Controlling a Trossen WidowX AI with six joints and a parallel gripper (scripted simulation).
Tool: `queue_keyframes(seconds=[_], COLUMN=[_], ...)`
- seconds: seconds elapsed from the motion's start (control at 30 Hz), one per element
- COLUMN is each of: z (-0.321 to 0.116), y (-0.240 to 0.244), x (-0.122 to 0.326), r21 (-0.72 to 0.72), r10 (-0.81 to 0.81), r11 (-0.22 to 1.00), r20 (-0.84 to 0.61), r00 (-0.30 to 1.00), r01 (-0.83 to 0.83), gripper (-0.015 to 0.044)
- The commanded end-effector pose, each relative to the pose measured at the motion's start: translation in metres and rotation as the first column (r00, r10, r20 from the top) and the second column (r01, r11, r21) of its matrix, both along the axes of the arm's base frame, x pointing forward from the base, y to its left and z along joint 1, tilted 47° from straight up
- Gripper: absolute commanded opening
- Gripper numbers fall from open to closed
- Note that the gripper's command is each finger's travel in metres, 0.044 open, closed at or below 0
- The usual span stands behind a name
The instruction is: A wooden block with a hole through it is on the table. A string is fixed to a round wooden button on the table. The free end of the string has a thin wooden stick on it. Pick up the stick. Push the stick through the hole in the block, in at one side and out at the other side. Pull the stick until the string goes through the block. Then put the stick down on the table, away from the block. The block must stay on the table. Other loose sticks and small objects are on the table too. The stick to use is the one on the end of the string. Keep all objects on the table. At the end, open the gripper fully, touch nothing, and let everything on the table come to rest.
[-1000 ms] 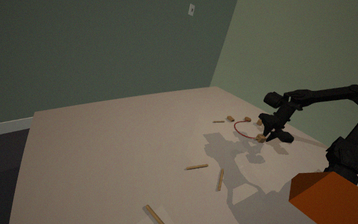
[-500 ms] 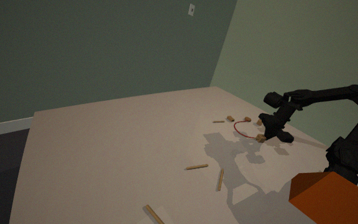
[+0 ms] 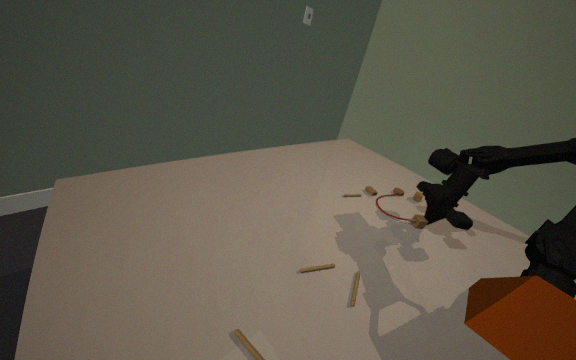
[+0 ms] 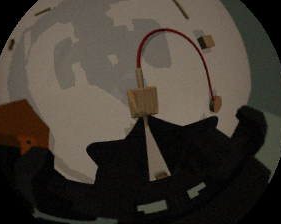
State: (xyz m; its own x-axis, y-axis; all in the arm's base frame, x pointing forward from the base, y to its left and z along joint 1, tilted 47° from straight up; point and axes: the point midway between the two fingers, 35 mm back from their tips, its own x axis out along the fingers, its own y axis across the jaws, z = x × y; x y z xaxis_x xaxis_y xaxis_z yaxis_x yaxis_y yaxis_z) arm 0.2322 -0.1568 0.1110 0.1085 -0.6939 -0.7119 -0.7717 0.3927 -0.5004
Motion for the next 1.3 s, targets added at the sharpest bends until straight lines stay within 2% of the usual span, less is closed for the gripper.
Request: queue_keyframes(seconds=[0.0,1.27], z=[-0.0011,0.006], y=[-0.0002,-0.0074], x=[-0.0011,-0.0085], r21=[0.004,-0.008], r10=[0.008,-0.009], r11=[1.0,1.0], r20=[-0.002,0.038], r00=[1.0,0.999], r01=[-0.008,0.01], gripper=[0.0,0.0])
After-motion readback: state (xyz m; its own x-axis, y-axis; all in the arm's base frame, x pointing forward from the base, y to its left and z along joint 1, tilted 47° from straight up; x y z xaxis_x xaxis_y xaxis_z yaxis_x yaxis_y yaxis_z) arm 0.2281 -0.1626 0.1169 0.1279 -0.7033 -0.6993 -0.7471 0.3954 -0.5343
